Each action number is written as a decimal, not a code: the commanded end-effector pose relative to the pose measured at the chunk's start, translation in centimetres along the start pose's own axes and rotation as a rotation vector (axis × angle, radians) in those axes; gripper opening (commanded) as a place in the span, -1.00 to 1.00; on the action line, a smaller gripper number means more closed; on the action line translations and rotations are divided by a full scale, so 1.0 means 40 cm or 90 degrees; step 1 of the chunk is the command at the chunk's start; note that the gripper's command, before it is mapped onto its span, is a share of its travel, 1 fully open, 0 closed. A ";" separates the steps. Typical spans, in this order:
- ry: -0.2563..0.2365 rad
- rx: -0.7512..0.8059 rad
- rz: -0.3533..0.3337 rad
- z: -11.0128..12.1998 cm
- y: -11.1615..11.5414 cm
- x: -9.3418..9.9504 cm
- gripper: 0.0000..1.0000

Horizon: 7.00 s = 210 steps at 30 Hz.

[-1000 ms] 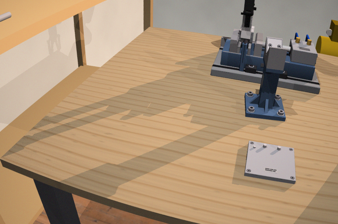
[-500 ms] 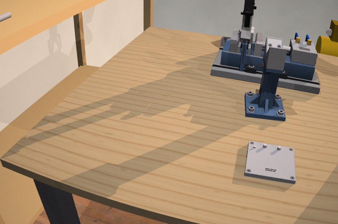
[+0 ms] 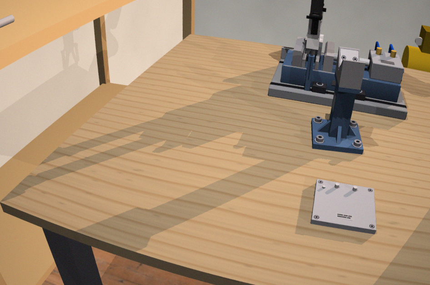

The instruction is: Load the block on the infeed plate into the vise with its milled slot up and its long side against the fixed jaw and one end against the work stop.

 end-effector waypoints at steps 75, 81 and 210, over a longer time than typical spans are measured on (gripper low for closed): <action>0.000 0.003 0.002 -0.001 -0.001 0.187 -1.00; 0.000 0.003 0.002 -0.001 -0.001 0.187 -1.00; 0.000 0.002 0.002 0.111 0.030 0.057 -1.00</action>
Point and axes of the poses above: the point where the finger pads meet when closed, its own x axis back along the fingers, its own z axis across the jaws, y = z × x, the point moved 4 cm from there along x, back along the fingers, and after that the axes turned 13 degrees about x, right-handed, at the moved point
